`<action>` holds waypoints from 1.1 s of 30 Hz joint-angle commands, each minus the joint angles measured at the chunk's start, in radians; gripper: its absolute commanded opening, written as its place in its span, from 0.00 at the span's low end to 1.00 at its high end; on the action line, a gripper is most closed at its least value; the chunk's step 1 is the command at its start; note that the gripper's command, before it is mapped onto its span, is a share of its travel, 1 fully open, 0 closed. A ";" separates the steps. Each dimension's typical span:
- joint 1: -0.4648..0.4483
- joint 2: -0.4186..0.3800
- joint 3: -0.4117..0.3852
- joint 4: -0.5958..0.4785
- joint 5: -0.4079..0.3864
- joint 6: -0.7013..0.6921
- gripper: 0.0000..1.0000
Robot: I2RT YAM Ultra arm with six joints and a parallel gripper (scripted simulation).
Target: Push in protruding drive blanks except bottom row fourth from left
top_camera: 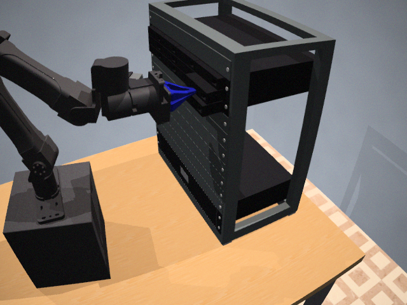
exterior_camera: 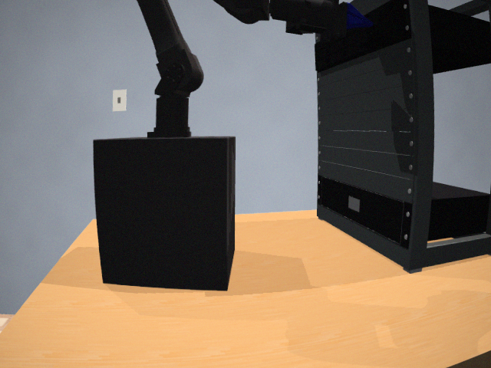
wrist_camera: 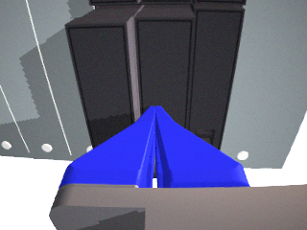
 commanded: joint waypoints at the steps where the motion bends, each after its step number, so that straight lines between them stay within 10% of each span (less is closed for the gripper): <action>1: 0.011 0.006 0.061 0.039 0.014 0.013 0.00; 33: 0.026 0.041 0.104 0.032 0.029 0.013 0.00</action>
